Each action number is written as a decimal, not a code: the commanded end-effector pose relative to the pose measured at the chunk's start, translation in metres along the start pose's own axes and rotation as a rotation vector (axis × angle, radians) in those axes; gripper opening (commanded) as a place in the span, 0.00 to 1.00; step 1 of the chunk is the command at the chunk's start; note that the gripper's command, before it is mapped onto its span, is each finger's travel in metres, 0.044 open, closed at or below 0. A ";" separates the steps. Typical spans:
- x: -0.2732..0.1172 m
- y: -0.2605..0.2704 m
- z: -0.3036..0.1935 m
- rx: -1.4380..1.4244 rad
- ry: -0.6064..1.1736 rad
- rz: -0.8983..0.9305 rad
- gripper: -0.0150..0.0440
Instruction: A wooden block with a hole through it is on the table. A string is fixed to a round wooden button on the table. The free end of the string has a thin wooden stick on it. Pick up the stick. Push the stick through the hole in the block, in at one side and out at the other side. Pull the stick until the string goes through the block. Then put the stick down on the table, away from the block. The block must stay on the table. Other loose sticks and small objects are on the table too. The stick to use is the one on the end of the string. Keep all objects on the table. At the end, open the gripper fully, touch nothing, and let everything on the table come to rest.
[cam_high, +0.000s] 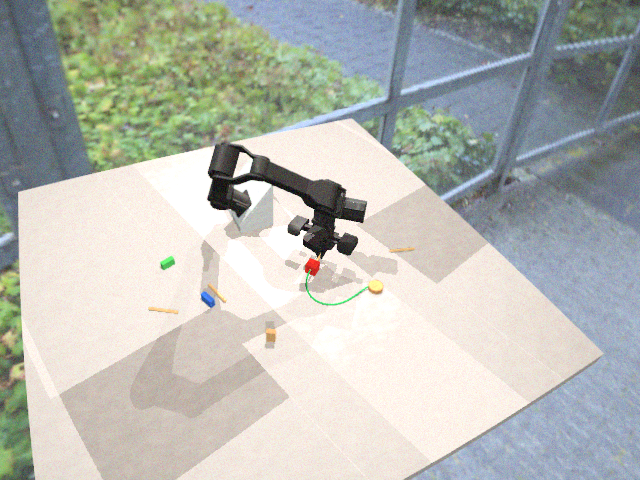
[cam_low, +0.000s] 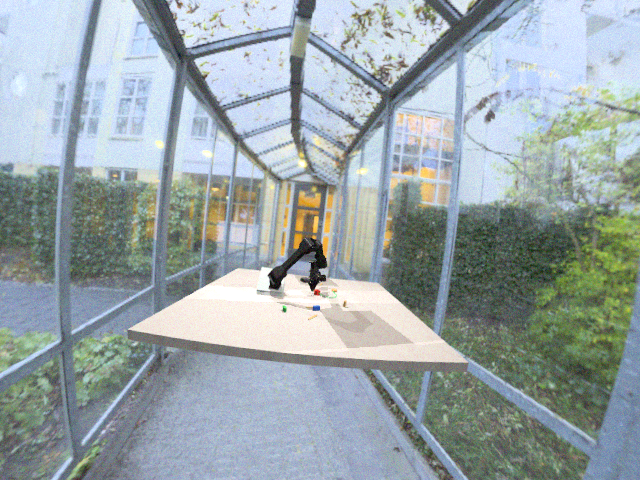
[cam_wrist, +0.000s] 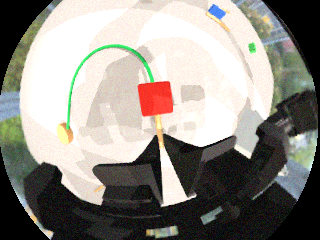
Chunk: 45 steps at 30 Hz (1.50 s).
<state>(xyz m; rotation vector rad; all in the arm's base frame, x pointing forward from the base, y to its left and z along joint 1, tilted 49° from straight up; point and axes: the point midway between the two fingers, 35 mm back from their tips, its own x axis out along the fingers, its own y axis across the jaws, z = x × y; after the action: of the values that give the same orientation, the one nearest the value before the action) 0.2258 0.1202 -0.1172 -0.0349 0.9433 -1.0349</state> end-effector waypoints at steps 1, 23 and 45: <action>0.000 0.001 -0.006 0.002 0.002 0.001 0.25; -0.002 0.001 -0.032 -0.002 0.005 0.002 0.25; -0.004 0.003 -0.057 -0.010 0.006 -0.002 0.25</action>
<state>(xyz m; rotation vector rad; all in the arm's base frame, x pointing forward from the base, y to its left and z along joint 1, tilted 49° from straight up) 0.1908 0.1435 -0.1491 -0.0433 0.9530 -1.0327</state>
